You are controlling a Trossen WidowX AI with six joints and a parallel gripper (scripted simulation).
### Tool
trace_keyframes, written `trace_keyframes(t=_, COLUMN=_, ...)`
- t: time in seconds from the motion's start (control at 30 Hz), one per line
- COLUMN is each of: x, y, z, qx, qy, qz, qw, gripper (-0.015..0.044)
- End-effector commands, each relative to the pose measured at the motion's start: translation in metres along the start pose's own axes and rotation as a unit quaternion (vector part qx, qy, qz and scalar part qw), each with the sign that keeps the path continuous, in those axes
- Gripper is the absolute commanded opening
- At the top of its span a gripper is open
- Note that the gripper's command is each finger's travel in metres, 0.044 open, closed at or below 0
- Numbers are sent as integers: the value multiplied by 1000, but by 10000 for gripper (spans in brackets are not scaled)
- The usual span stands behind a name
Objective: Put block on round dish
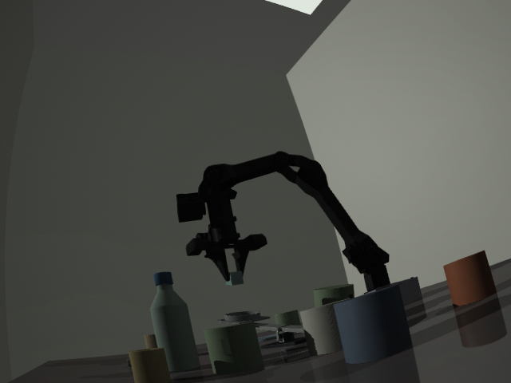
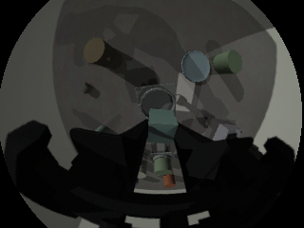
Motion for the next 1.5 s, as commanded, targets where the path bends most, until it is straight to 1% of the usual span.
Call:
trace_keyframes(t=0.0, x=0, y=9, z=-1, qx=-3, qy=-2, qz=1, qw=1000, gripper=0)
trace_keyframes(t=0.1, x=-11, y=3, z=-4, qx=-4, qy=-4, qz=0, qw=1000, gripper=0)
trace_keyframes(t=0.33, x=-60, y=-28, z=-26, qx=-9, qy=-13, qz=-5, qw=1000, gripper=0)
trace_keyframes(t=0.57, x=-104, y=-62, z=-64, qx=-4, qy=-7, qz=-6, qw=1000, gripper=0)
trace_keyframes(t=0.77, x=-132, y=-89, z=-102, qx=1, qy=-2, qz=-6, qw=1000, gripper=0)
trace_keyframes(t=1.0, x=-135, y=-98, z=-107, qx=1, qy=-2, qz=-6, qw=1000, gripper=0)
trace_keyframes(t=1.23, x=-135, y=-133, z=-107, qx=2, qy=-2, qz=-6, qw=1000, gripper=0)
trace_keyframes(t=1.47, x=-135, y=-135, z=-107, qx=2, qy=-2, qz=-6, qw=1000, gripper=0)
Point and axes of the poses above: the point midway between the two fingers, 35 mm back from their tips, its own y axis back along the fingers, its own z axis across the jaws, x = y × z, the point moved 1 cm from there along y, back along the fingers, and after that the axes turned 6 degrees about -y, right-handed, at the moved point
